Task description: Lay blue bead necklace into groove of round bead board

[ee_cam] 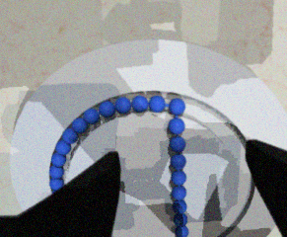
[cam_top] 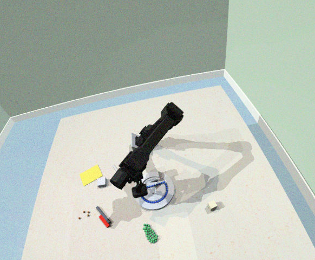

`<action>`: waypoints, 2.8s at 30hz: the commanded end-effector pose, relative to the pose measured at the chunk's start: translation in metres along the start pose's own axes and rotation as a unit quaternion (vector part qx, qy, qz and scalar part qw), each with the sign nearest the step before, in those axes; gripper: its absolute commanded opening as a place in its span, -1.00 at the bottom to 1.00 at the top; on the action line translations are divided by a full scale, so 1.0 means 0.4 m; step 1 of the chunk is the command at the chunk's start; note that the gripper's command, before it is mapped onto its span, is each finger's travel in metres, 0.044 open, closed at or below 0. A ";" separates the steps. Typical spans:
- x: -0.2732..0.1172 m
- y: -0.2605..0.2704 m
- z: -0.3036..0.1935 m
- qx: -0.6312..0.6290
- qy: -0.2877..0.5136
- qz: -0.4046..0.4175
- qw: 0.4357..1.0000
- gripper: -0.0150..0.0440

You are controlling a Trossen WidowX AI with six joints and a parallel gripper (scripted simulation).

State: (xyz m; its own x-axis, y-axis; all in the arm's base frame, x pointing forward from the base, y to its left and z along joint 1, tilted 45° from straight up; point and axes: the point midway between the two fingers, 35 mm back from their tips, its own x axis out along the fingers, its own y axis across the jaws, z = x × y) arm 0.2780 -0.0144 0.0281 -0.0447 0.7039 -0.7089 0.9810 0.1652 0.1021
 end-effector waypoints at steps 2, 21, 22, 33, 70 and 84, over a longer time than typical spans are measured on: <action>-0.007 0.001 -0.002 0.028 -0.002 -0.003 1.000 -0.07; 0.044 0.005 0.001 0.026 -0.004 0.000 1.000 -0.08; 0.048 0.005 0.001 0.026 -0.004 -0.001 1.000 -0.08; 0.090 0.001 -0.002 0.028 -0.002 -0.003 1.000 -0.08; 0.088 0.004 0.000 0.025 -0.005 -0.003 1.000 -0.49; 0.073 -0.027 0.013 0.029 -0.002 -0.003 1.000 -0.49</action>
State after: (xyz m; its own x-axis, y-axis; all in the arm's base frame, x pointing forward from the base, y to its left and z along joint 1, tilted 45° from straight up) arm 0.2737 0.0037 0.0064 -0.0445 0.7026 -0.7102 0.9897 0.1280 0.0647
